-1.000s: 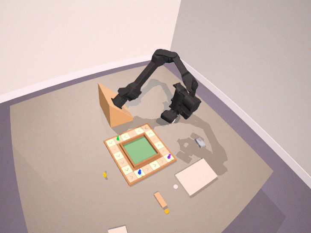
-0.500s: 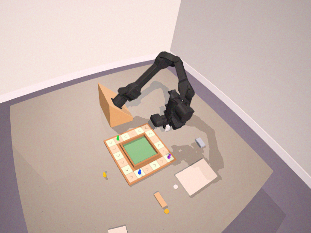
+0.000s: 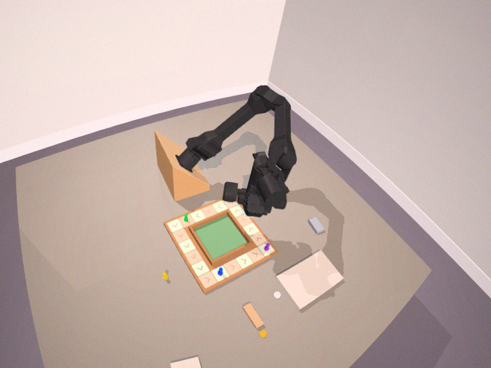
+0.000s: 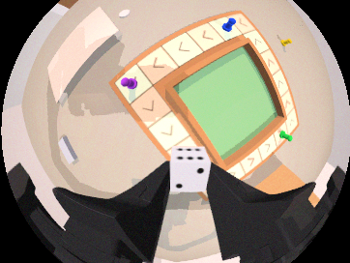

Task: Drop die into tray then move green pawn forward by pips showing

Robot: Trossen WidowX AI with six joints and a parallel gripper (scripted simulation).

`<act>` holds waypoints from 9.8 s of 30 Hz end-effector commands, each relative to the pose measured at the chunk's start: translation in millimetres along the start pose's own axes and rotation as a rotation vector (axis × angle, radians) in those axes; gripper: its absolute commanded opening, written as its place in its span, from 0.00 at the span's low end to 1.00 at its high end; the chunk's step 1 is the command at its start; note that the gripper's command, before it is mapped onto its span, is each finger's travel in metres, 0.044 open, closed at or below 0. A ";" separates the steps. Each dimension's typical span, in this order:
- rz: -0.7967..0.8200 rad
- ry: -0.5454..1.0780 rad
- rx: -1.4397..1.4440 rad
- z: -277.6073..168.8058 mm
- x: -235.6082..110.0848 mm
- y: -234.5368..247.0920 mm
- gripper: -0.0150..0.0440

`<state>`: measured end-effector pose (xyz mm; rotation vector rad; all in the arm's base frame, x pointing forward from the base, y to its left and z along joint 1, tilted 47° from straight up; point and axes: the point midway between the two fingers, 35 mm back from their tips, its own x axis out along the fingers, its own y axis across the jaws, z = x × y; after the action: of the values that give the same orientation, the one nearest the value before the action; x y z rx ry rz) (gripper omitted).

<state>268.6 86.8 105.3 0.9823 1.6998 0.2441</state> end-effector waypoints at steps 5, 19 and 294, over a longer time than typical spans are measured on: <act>-0.003 0.001 0.311 21.0 6.7 -27.8 0.25; 0.004 0.014 0.772 44.0 17.5 -70.2 0.25; -0.015 0.000 -1.135 109.3 -24.9 -173.9 0.25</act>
<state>259.6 -78.3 -17.8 0.1094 1.2428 1.0549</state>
